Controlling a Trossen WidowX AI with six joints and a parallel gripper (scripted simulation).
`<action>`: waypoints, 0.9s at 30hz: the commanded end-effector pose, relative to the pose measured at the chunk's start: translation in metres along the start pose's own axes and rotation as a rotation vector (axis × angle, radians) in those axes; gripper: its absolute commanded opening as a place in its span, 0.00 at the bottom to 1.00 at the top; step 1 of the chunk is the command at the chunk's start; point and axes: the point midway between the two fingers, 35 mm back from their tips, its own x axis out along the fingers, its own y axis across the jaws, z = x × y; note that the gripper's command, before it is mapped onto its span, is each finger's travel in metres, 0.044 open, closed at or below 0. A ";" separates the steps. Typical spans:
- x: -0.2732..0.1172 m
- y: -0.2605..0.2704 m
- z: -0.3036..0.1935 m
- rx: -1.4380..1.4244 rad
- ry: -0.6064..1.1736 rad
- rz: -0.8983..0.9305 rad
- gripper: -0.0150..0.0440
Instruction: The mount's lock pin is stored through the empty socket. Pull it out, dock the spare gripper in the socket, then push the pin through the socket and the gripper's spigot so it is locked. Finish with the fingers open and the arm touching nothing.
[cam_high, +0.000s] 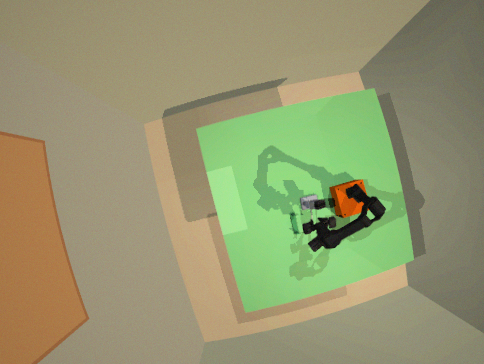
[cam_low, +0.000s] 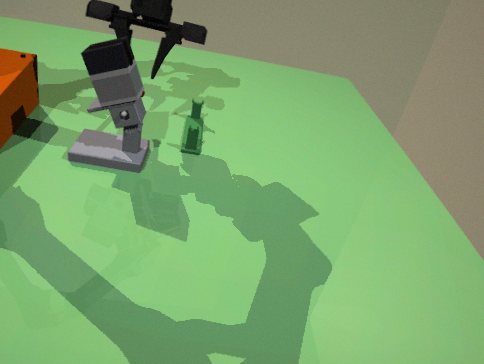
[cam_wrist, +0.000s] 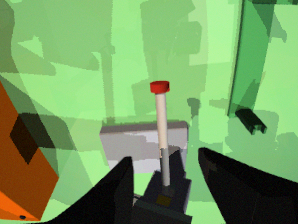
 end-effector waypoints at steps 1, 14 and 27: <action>-0.010 0.000 0.004 0.001 -0.002 0.000 0.59; -0.019 0.000 0.007 -0.007 0.005 -0.004 0.86; -0.019 0.000 0.007 -0.007 0.005 -0.004 1.00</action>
